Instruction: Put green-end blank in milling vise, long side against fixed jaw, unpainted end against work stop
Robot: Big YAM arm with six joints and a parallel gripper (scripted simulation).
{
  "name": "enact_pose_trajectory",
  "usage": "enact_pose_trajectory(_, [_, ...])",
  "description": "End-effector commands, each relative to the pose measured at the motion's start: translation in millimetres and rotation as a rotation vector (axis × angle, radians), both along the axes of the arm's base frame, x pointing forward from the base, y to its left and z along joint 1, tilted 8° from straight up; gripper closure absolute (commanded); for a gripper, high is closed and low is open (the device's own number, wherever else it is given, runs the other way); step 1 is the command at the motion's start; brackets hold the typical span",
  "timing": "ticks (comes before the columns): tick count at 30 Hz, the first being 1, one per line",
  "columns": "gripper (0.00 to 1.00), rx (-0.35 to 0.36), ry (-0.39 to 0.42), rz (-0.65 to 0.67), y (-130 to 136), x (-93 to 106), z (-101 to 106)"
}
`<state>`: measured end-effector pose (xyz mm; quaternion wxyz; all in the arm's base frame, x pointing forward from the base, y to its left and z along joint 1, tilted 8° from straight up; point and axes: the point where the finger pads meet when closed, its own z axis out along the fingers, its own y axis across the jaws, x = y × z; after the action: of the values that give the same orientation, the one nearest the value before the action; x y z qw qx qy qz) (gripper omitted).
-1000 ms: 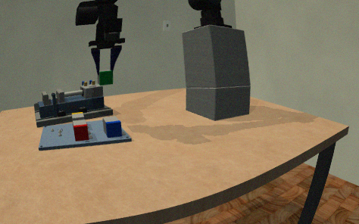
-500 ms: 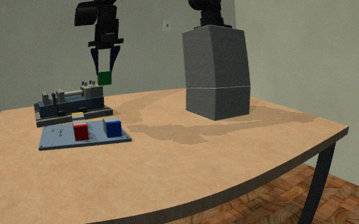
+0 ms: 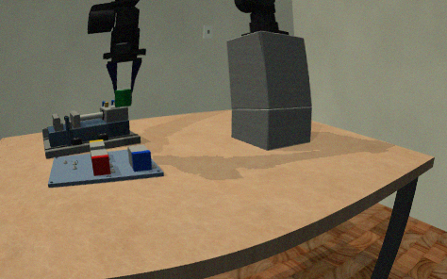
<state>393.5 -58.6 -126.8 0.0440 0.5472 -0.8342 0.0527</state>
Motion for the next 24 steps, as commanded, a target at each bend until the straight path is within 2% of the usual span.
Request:
enact_pose_trajectory(1, [1.00, -0.002, -0.021, -0.092, -8, 17.8, 2])
enact_pose_trajectory(12, [1.00, -0.003, -0.056, -0.332, -22, 34.0, 4])
enact_pose_trajectory(15, [1.00, -0.003, -0.070, -0.341, -17, 39.7, 8])
enact_pose_trajectory(24, [1.00, -0.006, -0.094, -0.605, -40, 51.6, 6])
